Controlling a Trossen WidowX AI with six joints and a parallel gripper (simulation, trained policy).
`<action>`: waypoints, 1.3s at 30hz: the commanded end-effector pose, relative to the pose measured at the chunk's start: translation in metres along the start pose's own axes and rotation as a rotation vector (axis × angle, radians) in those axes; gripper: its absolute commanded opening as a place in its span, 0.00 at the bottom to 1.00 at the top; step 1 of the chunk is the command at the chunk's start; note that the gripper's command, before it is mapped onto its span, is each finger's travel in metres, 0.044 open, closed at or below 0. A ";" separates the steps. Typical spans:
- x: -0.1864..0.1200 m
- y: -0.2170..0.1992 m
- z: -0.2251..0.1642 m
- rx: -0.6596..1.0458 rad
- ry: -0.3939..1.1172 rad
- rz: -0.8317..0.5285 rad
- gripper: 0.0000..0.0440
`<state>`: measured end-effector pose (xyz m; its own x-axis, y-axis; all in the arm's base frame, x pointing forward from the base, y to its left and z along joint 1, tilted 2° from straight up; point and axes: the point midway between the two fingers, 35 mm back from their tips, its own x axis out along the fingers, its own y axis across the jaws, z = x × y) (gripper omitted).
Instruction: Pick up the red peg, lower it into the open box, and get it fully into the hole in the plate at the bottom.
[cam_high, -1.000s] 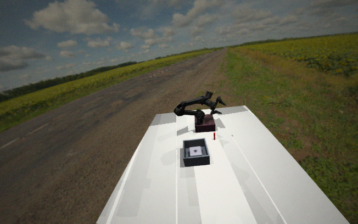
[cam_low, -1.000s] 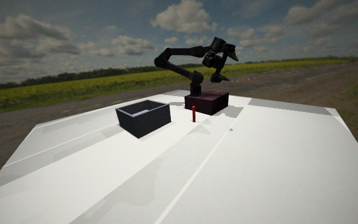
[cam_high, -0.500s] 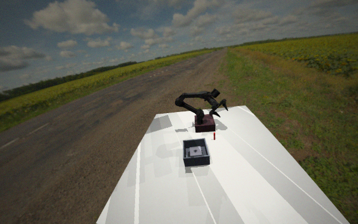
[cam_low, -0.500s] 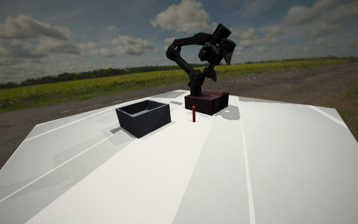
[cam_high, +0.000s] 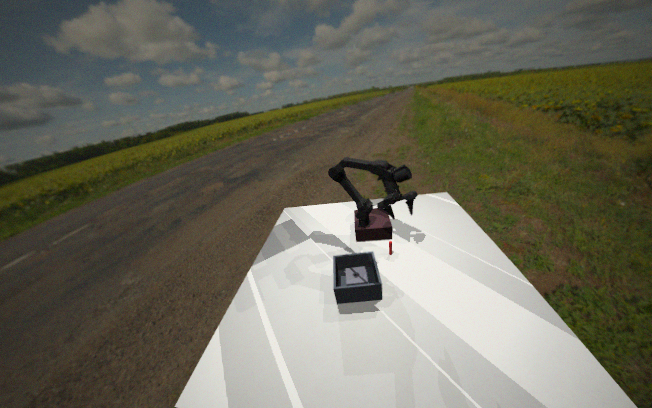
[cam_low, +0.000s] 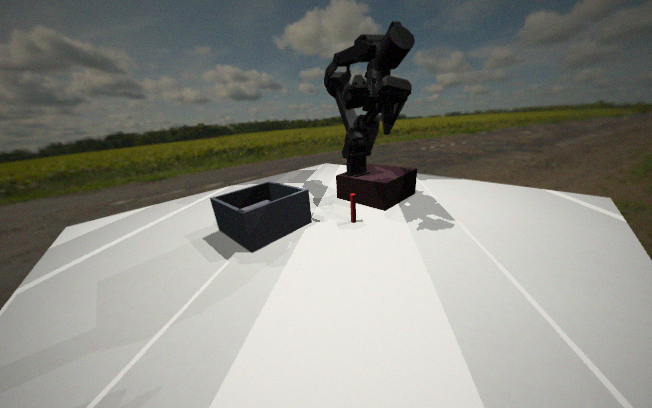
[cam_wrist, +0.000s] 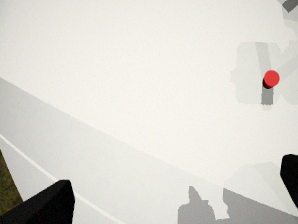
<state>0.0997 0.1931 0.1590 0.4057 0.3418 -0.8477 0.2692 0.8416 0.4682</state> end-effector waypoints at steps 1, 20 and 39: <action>0.007 -0.005 0.009 0.038 0.016 -0.100 1.00; 0.053 -0.052 0.036 0.266 0.142 -0.531 1.00; 0.092 -0.071 0.034 0.293 0.207 -0.641 1.00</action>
<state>0.1506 0.1540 0.0671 -0.0461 -0.0630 -0.9970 0.6377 0.7663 -0.0779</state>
